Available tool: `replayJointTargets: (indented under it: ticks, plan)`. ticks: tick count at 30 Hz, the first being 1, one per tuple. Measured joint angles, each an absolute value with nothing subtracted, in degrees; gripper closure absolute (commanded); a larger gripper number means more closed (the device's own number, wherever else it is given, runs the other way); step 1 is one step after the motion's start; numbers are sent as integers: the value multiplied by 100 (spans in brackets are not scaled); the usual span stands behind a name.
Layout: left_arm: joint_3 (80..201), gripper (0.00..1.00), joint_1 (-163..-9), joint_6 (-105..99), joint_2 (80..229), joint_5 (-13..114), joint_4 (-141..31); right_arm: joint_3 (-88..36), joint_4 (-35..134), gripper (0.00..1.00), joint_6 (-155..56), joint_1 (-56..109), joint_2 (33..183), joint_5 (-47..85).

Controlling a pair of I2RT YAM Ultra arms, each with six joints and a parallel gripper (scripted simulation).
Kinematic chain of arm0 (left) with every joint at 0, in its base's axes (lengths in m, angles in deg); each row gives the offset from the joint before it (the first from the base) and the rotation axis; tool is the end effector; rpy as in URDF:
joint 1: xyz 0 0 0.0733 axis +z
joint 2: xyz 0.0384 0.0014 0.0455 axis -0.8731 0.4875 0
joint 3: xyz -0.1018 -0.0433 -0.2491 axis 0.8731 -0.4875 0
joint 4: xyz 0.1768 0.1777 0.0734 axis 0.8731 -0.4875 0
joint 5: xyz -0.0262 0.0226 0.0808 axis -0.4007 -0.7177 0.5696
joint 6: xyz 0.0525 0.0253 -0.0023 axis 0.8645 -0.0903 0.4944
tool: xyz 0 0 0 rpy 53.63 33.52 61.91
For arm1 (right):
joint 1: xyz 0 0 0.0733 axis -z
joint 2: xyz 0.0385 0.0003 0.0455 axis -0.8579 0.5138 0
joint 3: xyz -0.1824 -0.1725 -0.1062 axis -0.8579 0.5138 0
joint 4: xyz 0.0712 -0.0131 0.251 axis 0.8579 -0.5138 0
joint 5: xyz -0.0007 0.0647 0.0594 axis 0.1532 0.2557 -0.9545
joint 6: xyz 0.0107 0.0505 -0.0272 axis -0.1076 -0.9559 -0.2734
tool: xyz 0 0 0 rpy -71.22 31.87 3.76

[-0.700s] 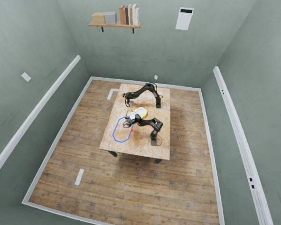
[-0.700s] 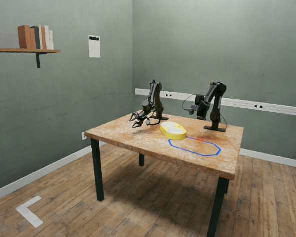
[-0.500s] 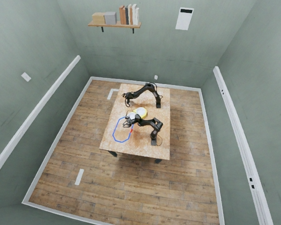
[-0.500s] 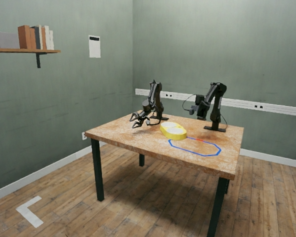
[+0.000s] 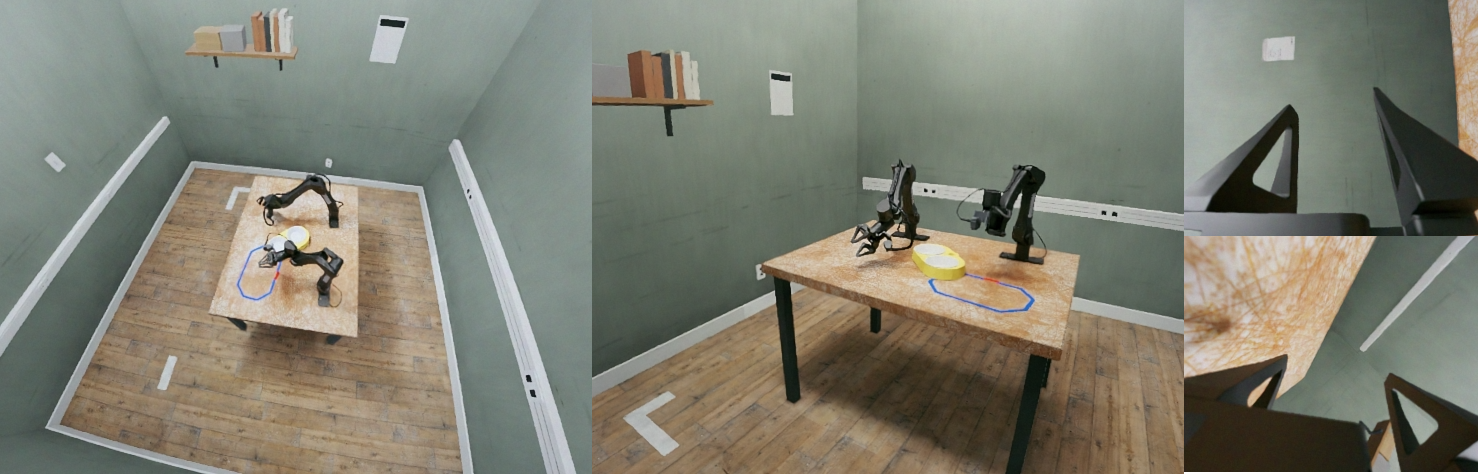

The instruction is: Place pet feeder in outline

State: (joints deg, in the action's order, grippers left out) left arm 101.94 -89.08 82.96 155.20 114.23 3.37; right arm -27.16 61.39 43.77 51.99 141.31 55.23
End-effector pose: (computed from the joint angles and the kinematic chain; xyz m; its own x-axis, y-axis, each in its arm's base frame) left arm 0.2718 -0.1031 0.2404 -0.5301 0.8290 -0.1780 -0.1346 0.1251 0.9830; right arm 0.4465 0.0343 0.1653 -0.2858 -0.8912 0.3522 -0.5929 -0.1243 -0.7956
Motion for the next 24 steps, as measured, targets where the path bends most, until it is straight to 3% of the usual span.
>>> replayJointTargets:
  ticks: [15,24]
  plan:
    - [10198,70,-8912,8296,15527,11421,333,-2716,6139,0,4371,5199,14129,5517]
    - [10393,70,-9126,8371,15697,10925,-574,-2569,6060,0,3623,5260,13725,5246]
